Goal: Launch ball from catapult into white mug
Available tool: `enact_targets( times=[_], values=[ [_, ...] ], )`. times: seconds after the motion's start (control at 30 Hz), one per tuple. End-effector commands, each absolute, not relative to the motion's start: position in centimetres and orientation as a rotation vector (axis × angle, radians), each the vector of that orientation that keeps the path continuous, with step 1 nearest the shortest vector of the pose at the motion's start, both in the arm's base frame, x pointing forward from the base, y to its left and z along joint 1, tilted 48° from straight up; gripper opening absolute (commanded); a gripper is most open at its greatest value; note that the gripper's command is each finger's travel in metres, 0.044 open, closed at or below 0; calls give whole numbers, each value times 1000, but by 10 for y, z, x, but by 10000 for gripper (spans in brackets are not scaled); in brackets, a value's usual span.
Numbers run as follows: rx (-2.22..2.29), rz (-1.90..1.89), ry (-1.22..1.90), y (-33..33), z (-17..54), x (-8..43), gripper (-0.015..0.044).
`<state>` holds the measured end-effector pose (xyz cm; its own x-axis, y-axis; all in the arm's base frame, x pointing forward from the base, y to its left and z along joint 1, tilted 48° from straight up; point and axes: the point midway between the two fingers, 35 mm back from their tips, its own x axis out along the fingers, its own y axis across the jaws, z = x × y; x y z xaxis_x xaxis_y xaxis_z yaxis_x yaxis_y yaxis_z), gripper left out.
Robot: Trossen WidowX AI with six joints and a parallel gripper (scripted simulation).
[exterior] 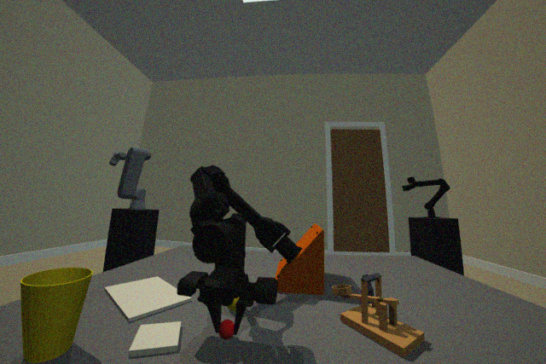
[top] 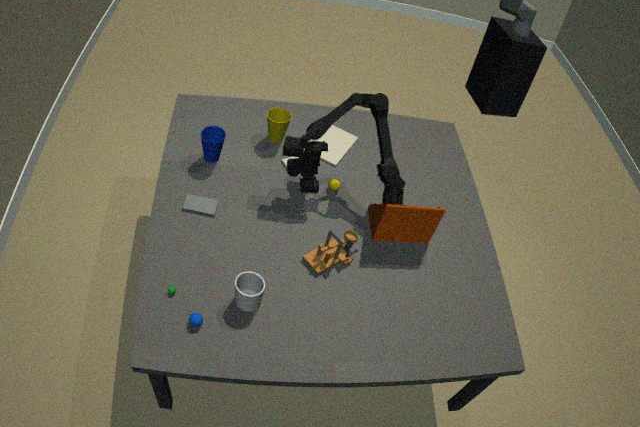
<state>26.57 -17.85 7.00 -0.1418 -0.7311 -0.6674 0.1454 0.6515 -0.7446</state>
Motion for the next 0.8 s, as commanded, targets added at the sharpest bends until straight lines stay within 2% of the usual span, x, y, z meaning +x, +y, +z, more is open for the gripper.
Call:
enact_targets(
  times=[0.0,0.53,0.77],
  values=[
    [-502,-813,1529,-165,81,272,0],
    [-504,-815,1533,-90,148,276,0],
    [-516,-794,1553,-80,142,277,0]
  ],
)
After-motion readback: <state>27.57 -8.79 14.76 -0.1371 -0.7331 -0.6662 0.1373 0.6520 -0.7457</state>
